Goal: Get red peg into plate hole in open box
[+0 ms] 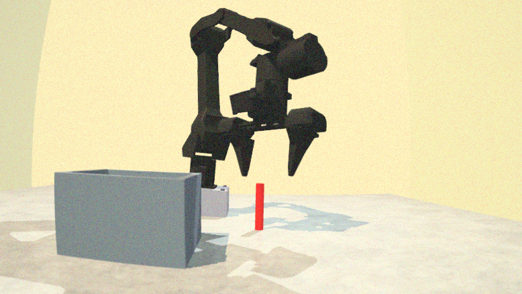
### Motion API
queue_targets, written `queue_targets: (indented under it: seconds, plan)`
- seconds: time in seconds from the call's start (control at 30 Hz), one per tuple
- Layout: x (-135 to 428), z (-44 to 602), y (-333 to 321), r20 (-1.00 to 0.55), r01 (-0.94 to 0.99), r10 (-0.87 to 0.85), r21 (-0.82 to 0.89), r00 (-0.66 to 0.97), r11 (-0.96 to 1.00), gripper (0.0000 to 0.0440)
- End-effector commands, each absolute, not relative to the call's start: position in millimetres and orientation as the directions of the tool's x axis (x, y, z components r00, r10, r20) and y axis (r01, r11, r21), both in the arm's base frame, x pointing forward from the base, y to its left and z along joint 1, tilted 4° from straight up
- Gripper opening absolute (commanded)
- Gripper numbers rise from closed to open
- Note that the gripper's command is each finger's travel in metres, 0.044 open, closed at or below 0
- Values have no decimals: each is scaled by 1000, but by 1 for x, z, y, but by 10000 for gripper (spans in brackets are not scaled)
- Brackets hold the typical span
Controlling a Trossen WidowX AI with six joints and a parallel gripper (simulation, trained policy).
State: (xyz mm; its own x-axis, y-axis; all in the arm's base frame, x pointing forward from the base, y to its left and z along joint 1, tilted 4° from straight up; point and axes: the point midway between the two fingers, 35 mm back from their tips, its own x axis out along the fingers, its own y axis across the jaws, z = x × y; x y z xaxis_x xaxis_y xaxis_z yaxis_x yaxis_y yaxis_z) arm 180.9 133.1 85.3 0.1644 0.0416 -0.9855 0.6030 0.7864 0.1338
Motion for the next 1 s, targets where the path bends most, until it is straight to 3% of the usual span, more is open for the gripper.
queue_targets:
  seconds: [0.0,0.37,0.43,0.97]
  plan:
    - [179,73,130,-989,644,23,115,149,756,440]
    - [175,28,127,-989,737,27,126,144,664,438]
    - [174,22,127,-989,750,30,128,143,649,419]
    - [167,12,125,-996,803,71,81,48,591,10]
